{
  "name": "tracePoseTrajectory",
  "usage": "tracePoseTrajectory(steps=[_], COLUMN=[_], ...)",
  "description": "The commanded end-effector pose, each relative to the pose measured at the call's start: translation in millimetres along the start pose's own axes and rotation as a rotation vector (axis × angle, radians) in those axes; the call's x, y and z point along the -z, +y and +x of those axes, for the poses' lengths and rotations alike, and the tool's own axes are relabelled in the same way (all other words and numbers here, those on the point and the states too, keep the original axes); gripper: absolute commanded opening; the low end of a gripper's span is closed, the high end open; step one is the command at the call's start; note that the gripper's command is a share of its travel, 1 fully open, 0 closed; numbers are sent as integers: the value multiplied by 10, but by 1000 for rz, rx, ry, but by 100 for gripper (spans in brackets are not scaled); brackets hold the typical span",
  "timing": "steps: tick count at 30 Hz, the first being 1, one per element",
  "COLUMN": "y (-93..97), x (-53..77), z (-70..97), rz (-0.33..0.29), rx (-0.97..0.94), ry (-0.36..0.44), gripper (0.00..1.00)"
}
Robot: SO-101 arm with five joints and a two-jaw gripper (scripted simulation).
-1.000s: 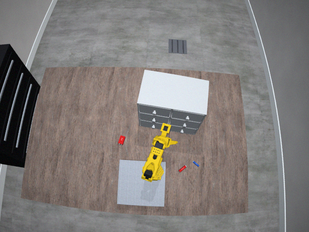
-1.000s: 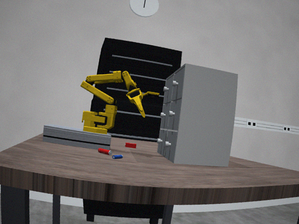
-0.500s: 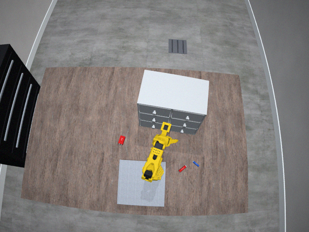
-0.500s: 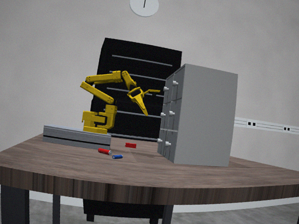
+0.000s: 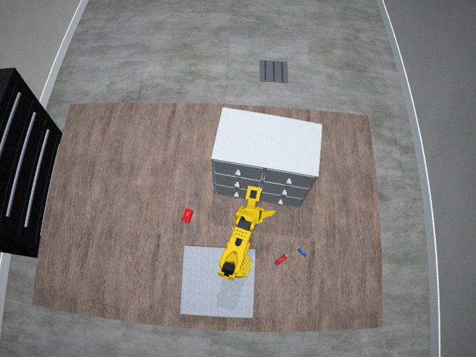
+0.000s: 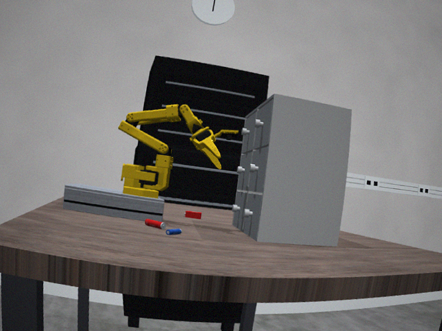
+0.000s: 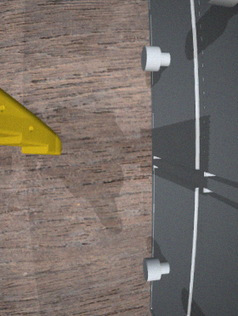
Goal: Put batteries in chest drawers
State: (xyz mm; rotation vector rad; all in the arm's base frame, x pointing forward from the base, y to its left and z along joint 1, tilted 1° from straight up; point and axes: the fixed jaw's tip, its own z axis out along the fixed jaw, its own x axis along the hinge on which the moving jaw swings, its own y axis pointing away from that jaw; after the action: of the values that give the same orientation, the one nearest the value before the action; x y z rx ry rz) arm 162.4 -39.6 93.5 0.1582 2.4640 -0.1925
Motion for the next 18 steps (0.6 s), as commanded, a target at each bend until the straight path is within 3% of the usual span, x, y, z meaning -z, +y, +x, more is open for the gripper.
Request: tracePoseTrajectory(steps=[1,18], y=[16,25], x=[11,11], z=[-22,4], rz=[-4,-7], rx=[105,480], ry=[-21,-24], gripper=[50,50])
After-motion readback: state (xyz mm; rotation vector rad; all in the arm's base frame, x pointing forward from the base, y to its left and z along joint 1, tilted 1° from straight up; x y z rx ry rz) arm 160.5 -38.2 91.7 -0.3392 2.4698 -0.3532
